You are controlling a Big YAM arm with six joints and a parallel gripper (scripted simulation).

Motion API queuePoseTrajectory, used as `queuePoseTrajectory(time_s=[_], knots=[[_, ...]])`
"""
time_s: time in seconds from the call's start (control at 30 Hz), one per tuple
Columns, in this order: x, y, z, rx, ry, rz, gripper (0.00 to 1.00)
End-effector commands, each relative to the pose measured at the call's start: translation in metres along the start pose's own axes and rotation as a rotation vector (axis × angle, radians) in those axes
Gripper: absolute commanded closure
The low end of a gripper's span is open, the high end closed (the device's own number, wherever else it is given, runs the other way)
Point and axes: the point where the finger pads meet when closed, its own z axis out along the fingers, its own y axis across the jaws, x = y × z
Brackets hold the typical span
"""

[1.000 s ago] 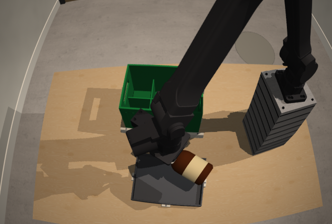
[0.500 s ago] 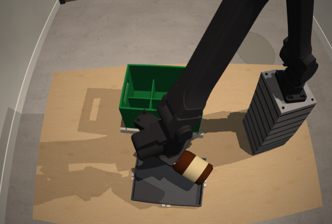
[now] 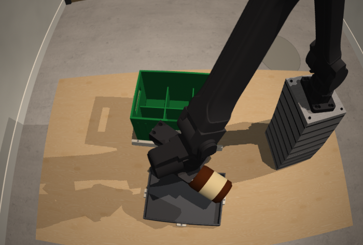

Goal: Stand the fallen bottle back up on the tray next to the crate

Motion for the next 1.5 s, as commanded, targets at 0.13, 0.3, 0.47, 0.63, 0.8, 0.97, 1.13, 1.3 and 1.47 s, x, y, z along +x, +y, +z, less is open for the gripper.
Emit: queuePoseTrajectory(time_s=[0.13, 0.3, 0.47, 0.63, 0.8, 0.97, 1.13, 1.3, 1.47], knots=[[-0.0106, 0.0145, -0.0162, -0.048, -0.032, 0.025, 1.0], [-0.0101, 0.0141, -0.0162, -0.047, -0.03, 0.024, 1.0], [-0.0101, 0.0141, -0.0162, -0.047, -0.03, 0.024, 1.0], [-0.0101, 0.0141, -0.0162, -0.047, -0.03, 0.024, 1.0], [-0.0101, 0.0141, -0.0162, -0.047, -0.03, 0.024, 1.0], [-0.0101, 0.0141, -0.0162, -0.047, -0.03, 0.024, 1.0], [-0.0101, 0.0141, -0.0162, -0.047, -0.03, 0.024, 1.0], [-0.0101, 0.0141, -0.0162, -0.047, -0.03, 0.024, 1.0], [-0.0094, 0.0141, -0.016, -0.048, -0.032, 0.023, 1.0]])
